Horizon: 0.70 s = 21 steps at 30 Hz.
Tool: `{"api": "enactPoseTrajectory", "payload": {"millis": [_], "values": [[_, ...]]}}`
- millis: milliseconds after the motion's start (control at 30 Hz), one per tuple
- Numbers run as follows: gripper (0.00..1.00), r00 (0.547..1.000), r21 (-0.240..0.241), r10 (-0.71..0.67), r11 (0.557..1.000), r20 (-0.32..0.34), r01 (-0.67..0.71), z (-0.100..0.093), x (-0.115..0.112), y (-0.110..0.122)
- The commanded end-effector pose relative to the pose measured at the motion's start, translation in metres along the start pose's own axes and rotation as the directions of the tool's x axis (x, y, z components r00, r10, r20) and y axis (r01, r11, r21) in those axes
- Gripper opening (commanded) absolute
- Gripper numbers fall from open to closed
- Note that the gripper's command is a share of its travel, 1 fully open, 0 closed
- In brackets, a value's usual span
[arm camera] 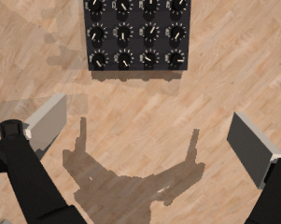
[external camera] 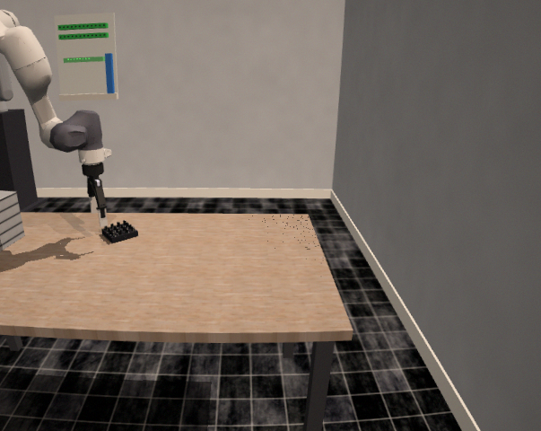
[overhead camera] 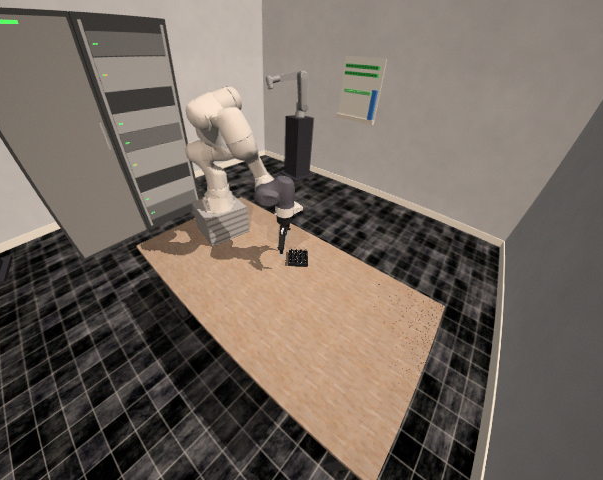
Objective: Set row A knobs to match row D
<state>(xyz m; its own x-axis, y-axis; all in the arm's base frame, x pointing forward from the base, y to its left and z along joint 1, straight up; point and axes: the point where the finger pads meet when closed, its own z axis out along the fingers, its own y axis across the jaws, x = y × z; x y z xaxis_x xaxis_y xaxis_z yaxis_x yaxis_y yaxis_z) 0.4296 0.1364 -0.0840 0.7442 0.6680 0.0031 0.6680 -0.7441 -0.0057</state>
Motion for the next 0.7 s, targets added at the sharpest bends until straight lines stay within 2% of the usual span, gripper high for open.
{"api": "enactPoseTrajectory", "payload": {"millis": [0,67,167,533,600,667], "values": [[1.0,0.999,-0.001,0.042,0.999,-0.001,-0.042,-0.0002,0.0005,0.001],[1.0,0.998,-0.001,0.07,0.998,0.0,-0.07,-0.0001,0.0011,0.0014],[1.0,0.981,-0.003,0.193,0.981,0.002,-0.193,0.0,0.0036,0.0032],[1.0,0.925,-0.007,0.38,0.925,0.004,-0.38,0.0002,0.0077,0.0058],[1.0,0.925,-0.007,0.38,0.925,0.004,-0.38,0.0002,0.0077,0.0058],[1.0,0.899,-0.009,0.437,0.899,0.004,-0.437,0.0003,0.009,0.0066]]}}
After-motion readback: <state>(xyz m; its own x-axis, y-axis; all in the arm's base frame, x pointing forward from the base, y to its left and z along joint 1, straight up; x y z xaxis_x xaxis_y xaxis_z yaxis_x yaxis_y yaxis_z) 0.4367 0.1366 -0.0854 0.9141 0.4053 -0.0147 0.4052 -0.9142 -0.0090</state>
